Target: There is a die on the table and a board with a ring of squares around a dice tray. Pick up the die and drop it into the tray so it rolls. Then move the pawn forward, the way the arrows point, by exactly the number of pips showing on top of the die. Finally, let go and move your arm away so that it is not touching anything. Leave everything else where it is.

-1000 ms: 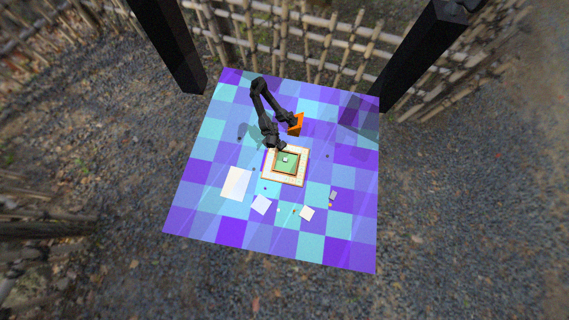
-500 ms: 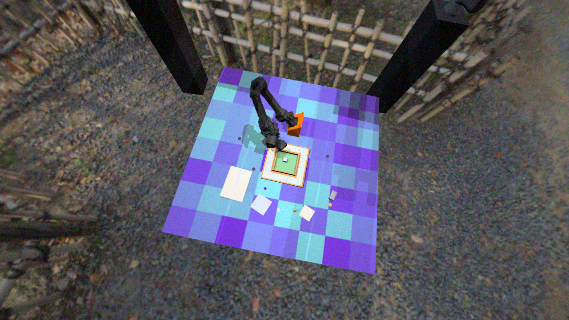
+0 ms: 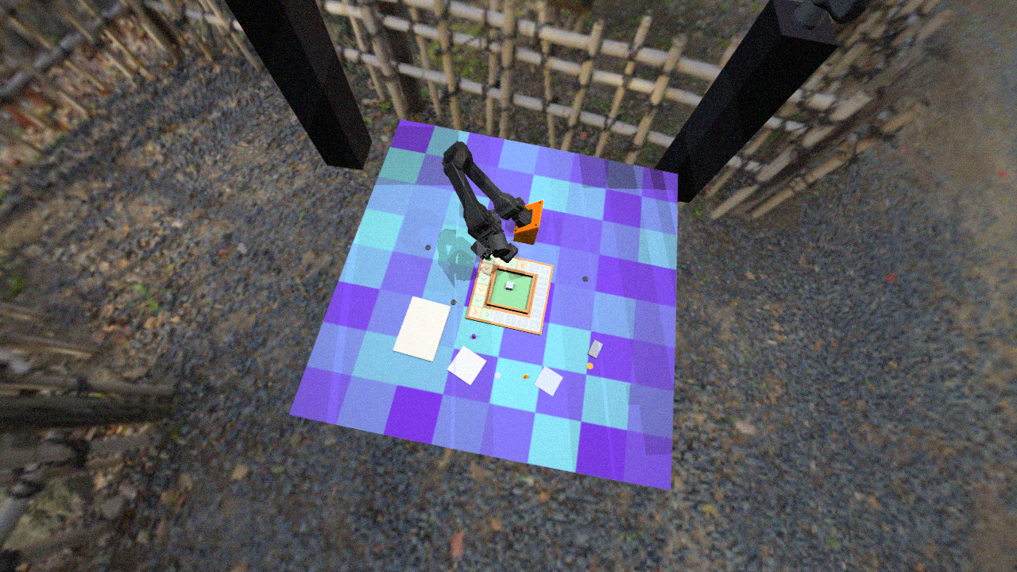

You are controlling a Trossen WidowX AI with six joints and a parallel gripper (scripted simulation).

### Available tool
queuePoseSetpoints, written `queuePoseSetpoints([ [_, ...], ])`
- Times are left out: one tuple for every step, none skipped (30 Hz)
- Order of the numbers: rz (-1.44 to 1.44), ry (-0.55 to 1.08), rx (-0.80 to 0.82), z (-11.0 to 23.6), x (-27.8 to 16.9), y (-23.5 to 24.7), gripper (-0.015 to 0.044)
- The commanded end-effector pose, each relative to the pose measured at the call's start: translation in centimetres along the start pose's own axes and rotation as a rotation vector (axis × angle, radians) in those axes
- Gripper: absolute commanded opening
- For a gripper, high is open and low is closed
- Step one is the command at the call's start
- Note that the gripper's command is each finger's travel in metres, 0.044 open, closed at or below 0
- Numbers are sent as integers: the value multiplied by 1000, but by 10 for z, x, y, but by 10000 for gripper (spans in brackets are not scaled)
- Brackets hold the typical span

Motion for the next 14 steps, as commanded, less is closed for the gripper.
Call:
queuePoseSetpoints([
  [193, 5, 17, 26, -1, 38, 440],
  [250, 5, 17, 32, -3, 50, 440],
  [308, 6, 16, 39, -6, 61, 440],
  [364, 6, 12, 44, -11, 73, 440],
  [420, 6, 6, 50, -16, 84, 440],
  [466, 6, -1, 55, -21, 93, 440],
  [493, 5, -6, 57, -25, 99, 440],
  [501, 5, -7, 58, -26, 101, 440],
  [501, 5, -7, 58, -26, 101, 440],
  [501, 5, -7, 58, -26, 101, 440],
  [437, -2, 4, 51, -19, 87, 440],
  [437, -2, 4, 51, -19, 87, 440],
  [437, -2, 4, 51, -19, 87, 440],
  [437, -2, 4, 51, -19, 87, 440],
])
Point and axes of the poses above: the point midway between the two fingers, 35 mm back from their tips, its own z axis back along the fingers, its own y axis across the jaws, x = y × z, the point moved 4 cm from there along z, back along the fingers, and after that the axes turned 12 degrees about z, right-handed, at the moved point
